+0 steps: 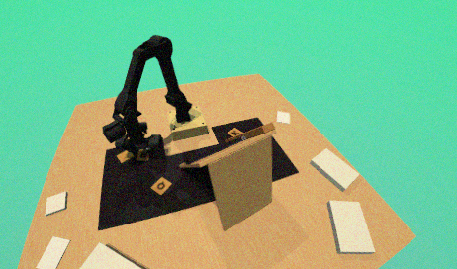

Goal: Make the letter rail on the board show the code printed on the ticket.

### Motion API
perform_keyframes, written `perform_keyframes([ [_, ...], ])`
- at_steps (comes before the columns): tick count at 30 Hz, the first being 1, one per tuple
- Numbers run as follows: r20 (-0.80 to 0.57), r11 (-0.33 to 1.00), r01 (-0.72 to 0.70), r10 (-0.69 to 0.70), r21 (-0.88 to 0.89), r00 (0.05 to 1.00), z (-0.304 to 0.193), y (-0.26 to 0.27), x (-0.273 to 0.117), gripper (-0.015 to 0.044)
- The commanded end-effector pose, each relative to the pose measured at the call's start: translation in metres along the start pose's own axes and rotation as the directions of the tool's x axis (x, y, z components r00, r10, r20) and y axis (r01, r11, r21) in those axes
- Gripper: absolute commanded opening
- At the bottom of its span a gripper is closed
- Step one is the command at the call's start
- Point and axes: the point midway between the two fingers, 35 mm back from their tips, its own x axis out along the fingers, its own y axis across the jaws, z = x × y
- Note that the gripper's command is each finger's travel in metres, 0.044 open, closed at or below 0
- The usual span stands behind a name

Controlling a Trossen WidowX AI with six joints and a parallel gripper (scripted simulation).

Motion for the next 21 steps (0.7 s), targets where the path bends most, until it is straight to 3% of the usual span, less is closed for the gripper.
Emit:
perform_keyframes([
  [1,0.003,1.000,-0.003,0.003,0.001,1.000,0.000,0.000,0.000,0.0247],
  [3,0.003,1.000,-0.003,0.003,0.001,1.000,0.000,0.000,0.000,0.0233],
  [12,0.003,1.000,-0.003,0.003,0.001,1.000,0.000,-0.001,-0.006,0.0000],
  [21,0.002,1.000,-0.003,0.003,0.001,1.000,0.000,-0.001,-0.011,0.0000],
])
